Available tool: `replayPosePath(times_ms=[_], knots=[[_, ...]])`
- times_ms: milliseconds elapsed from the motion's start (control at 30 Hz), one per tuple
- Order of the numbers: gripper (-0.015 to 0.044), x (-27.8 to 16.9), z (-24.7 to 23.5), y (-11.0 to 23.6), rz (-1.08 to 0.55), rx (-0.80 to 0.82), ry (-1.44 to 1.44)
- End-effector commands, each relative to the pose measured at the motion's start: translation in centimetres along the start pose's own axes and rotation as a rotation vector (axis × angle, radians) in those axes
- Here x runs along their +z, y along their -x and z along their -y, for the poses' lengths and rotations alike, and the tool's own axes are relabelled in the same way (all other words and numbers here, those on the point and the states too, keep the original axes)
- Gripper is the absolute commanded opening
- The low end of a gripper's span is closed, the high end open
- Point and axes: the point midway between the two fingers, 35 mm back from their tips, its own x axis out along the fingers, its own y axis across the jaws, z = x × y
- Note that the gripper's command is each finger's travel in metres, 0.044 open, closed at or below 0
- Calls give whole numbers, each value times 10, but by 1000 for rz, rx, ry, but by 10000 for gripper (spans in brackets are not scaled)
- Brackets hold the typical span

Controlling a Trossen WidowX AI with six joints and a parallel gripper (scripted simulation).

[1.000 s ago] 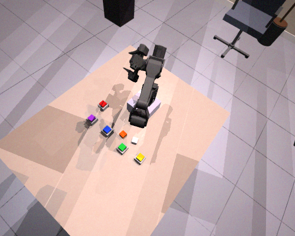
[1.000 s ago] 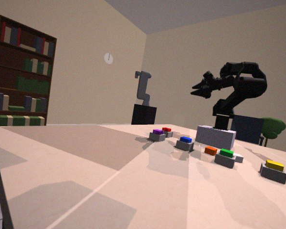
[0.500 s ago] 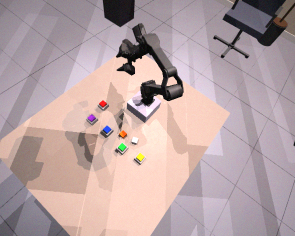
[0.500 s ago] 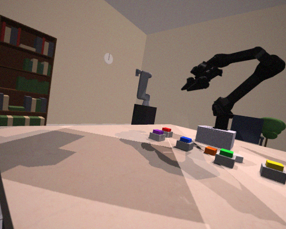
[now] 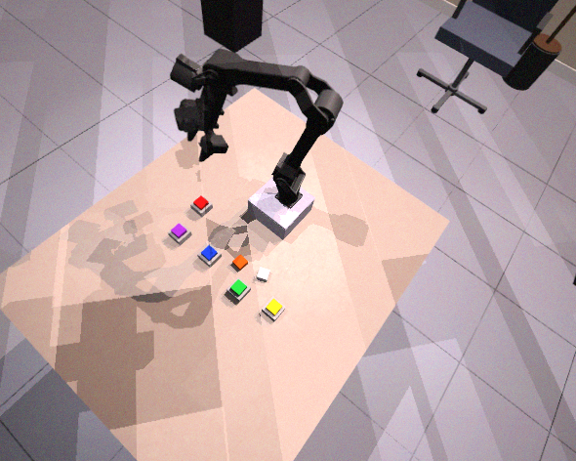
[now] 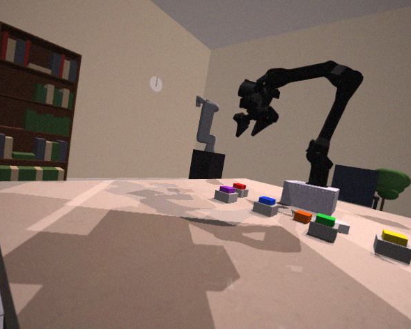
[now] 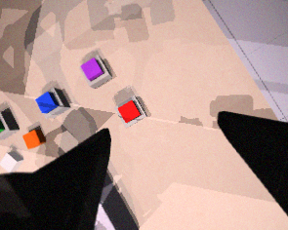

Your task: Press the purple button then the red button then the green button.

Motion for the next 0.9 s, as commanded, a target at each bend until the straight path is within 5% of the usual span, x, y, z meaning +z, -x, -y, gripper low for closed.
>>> replayPosePath(times_ms=[0, 333, 567, 867], knots=[[400, 32, -19, -36, -138, 50, 94], [400, 87, -106, -124, -408, 33, 371], [400, 89, -114, -130, -424, 25, 393], [164, 64, -111, -186, -424, 25, 393]])
